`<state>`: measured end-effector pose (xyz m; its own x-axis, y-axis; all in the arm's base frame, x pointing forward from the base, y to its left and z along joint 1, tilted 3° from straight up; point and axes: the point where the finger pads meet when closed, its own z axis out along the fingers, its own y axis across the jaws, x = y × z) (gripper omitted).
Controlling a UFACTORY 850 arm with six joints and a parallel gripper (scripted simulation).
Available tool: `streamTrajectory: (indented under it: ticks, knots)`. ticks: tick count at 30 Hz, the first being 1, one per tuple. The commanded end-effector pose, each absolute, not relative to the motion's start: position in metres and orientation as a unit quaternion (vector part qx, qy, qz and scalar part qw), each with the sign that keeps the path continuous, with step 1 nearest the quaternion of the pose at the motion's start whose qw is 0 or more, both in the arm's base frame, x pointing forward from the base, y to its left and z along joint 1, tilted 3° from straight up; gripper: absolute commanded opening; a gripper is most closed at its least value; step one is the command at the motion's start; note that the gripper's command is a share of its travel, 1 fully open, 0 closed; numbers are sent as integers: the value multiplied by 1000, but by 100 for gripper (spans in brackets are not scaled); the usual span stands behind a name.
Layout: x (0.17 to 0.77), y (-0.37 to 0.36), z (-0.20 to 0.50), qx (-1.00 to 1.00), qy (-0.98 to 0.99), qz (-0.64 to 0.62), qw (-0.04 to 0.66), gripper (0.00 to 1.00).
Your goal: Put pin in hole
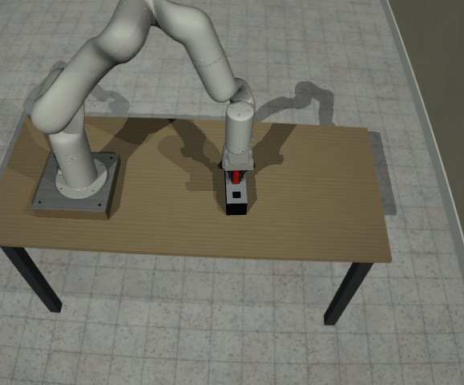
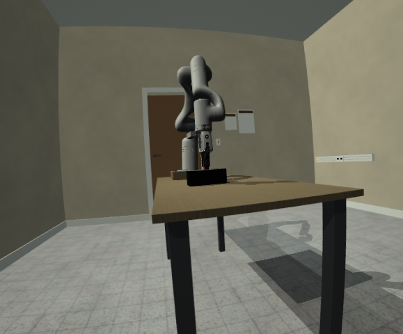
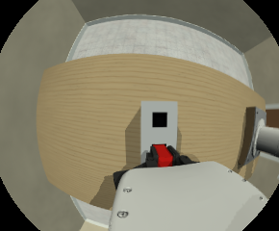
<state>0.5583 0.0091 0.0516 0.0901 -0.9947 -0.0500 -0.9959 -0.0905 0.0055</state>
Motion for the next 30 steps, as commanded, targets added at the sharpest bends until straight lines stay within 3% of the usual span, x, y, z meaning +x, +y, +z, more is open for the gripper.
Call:
streamTrajectory:
  ticks: [1,30]
  knots:
    - [559,9,52,-738,674,19,16,0]
    - [559,9,48,-738,674,19,16,0]
